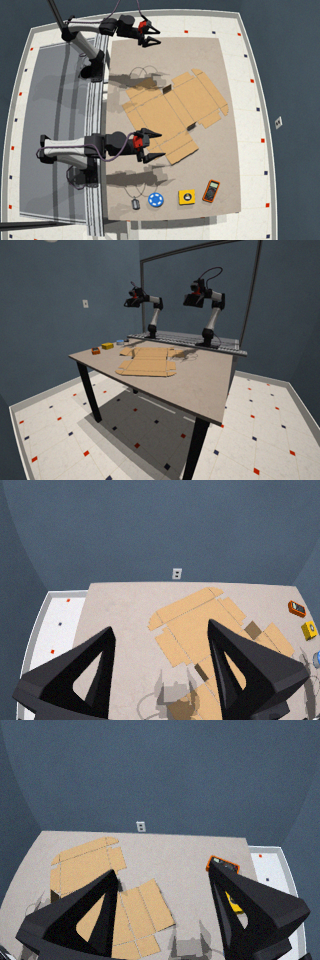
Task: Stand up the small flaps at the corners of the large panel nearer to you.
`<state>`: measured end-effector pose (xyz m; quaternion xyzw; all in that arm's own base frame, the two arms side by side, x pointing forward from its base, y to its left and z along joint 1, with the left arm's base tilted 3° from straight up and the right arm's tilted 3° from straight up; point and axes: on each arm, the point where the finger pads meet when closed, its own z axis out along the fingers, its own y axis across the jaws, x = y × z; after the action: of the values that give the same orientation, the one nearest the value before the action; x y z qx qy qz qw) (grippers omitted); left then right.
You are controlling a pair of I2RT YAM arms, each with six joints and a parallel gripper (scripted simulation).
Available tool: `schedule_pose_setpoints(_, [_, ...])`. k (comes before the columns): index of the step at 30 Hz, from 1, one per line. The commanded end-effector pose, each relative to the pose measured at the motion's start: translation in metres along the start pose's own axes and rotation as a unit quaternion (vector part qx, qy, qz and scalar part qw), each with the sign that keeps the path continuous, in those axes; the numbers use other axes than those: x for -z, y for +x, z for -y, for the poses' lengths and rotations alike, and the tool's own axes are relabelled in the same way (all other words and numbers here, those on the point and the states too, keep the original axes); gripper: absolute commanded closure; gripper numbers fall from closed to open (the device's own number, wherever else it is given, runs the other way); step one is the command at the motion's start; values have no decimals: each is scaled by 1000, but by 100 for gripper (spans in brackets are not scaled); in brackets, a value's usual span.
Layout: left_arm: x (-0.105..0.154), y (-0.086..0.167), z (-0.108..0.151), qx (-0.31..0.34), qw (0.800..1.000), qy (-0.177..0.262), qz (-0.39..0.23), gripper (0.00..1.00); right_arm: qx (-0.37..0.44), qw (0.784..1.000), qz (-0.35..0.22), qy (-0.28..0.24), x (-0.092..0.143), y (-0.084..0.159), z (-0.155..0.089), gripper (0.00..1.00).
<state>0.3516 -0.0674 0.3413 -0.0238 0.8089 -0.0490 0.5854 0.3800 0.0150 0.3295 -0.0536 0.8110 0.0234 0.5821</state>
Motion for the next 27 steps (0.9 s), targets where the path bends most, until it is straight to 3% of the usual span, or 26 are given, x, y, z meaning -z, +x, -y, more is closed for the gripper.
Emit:
schedule_pose_setpoints(1, [6, 33, -2, 51, 991, -64, -107, 24, 24, 994, -100, -36, -8, 34, -12, 24])
schedule_pose_setpoints(4, [7, 40, 2, 57, 988, -67, -125, 24, 27, 992, -119, -41, -11, 42, -14, 24])
schedule_pose_setpoints(10, [13, 85, 27, 96, 963, -86, -236, 24, 44, 969, -232, -74, -24, 90, -26, 24])
schedule_pose_setpoints(19, [24, 153, 64, 152, 898, -114, -397, 24, 73, 908, -396, -114, -44, 164, -40, 24])
schedule_pose_setpoints(21, [24, 153, 64, 152, 898, -114, -397, 24, 73, 908, -396, -114, -44, 164, -40, 24])
schedule_pose_setpoints(27, [31, 197, 88, 186, 838, -133, -495, 24, 89, 850, -498, -144, -57, 214, -52, 24])
